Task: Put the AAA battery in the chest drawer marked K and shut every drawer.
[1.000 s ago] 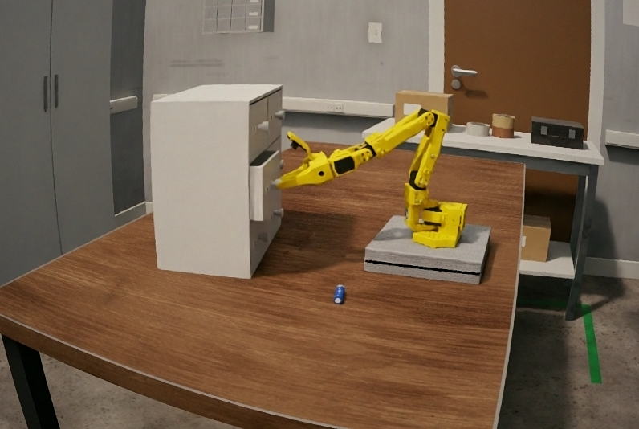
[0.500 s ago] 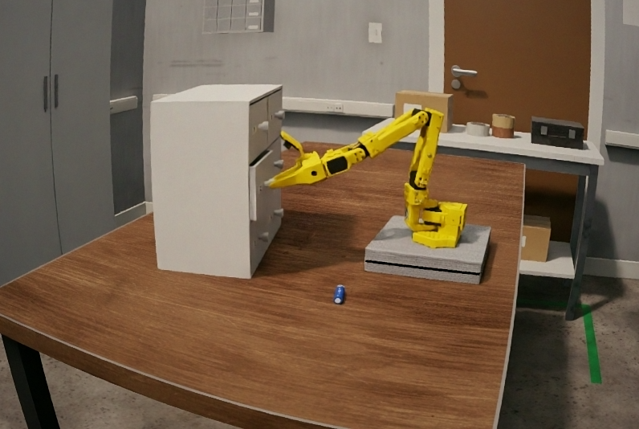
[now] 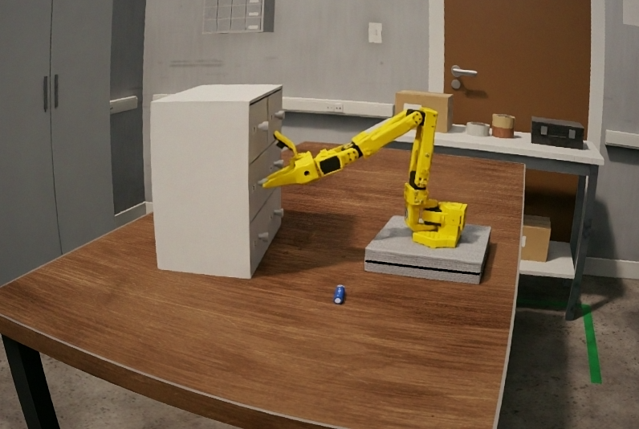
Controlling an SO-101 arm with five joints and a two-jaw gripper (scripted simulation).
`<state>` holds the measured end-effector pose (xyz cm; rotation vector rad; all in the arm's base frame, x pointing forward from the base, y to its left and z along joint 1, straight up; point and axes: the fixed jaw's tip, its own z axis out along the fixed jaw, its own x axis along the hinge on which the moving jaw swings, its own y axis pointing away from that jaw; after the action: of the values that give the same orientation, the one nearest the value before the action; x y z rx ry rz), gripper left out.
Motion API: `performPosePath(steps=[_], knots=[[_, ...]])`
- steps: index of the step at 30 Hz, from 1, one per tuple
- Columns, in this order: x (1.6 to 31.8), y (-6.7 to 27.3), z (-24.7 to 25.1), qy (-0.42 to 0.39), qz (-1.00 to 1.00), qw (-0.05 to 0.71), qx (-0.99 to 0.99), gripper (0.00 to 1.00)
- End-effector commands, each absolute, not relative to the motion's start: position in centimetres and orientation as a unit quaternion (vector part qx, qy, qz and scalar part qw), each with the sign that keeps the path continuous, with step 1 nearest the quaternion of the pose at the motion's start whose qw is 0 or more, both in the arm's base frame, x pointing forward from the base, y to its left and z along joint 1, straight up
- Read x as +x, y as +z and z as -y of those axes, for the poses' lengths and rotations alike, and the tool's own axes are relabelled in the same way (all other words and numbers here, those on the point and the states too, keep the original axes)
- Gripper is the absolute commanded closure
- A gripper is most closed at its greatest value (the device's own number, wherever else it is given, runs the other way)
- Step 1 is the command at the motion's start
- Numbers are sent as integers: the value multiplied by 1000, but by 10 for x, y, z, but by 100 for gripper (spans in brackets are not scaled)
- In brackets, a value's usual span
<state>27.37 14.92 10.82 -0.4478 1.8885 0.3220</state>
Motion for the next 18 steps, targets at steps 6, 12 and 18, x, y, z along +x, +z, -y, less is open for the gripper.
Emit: performPosePath(steps=[6, 12, 18], knots=[[275, 109, -149, 136, -798, 555, -189, 100], [273, 109, -149, 137, -798, 555, -189, 100], [273, 109, -149, 137, -798, 555, -189, 98]])
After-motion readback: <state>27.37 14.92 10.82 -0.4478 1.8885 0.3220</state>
